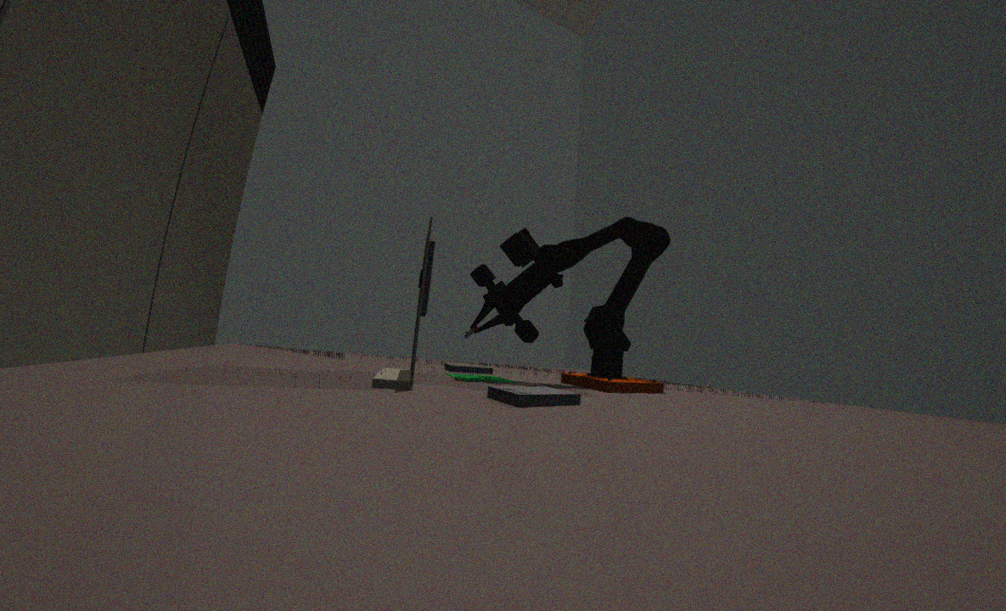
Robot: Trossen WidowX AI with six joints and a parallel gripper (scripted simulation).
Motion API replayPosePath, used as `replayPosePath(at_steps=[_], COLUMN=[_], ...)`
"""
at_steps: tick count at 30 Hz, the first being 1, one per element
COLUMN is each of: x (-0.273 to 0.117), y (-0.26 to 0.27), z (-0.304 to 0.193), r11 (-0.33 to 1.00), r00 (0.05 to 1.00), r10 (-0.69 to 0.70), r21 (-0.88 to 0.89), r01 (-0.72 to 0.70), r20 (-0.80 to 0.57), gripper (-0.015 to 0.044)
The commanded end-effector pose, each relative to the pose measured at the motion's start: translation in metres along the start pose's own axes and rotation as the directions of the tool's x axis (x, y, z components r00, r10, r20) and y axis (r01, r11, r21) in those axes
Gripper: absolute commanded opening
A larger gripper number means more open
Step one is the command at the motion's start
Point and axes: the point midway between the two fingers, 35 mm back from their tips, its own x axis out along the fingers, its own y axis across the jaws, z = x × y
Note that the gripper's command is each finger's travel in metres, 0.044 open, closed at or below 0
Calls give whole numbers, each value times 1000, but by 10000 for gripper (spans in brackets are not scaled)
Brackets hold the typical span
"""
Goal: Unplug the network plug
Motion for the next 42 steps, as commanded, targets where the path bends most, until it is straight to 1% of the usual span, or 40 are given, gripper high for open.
replayPosePath(at_steps=[1,5,7,42], x=[-1,-4,-4,34], y=[-10,-21,-23,-59], z=[10,20,21,20], r11=[996,985,982,982], r00=[997,987,984,984], r10=[-82,-162,-176,-175], r21=[27,64,71,72], r01=[81,160,174,173], r20=[11,21,22,23], gripper=[0,0,0,0])
